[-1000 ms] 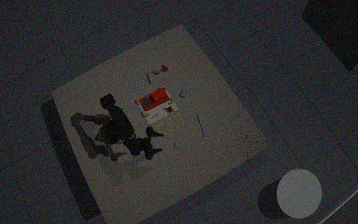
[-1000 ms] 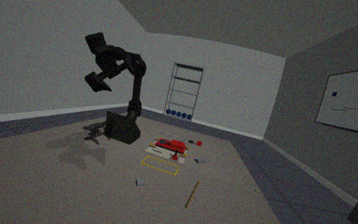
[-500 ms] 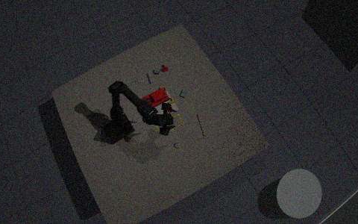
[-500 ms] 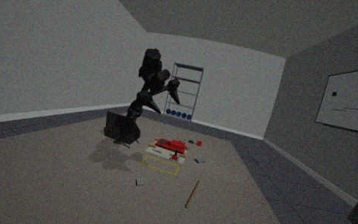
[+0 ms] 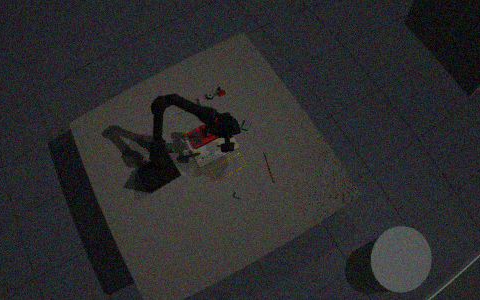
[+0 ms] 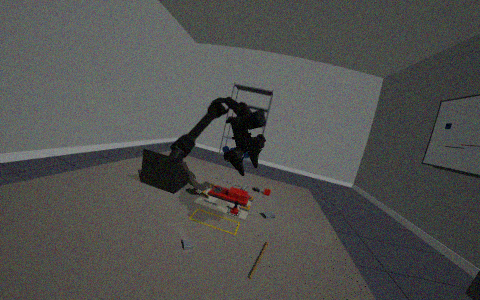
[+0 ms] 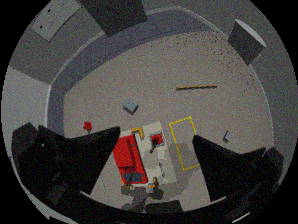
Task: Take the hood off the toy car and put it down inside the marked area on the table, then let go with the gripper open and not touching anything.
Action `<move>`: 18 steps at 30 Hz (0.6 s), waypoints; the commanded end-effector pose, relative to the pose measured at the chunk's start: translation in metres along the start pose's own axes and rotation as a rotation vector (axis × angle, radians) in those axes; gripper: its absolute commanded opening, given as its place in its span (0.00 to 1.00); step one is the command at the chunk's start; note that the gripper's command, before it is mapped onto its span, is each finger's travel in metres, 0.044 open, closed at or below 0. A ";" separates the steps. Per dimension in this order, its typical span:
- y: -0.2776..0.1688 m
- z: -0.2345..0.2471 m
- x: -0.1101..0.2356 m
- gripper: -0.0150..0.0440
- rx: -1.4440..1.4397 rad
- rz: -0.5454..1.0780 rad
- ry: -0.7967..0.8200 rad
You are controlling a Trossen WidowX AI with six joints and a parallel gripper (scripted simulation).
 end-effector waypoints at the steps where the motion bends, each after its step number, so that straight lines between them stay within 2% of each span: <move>1: -0.016 0.043 -0.031 1.00 0.115 0.123 -0.029; 12: -0.080 0.136 -0.093 1.00 0.400 0.422 -0.077; 18: -0.092 0.149 -0.099 1.00 0.437 0.460 -0.082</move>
Point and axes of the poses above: the point midway between the two fingers, 35 mm back from their tips, its own x axis back along the fingers, its own z axis across the jaws, y = z × x, the point moved 10 cm from there along x, back along the fingers, and after that the axes turned 5 degrees about x, right-handed, at the moved point
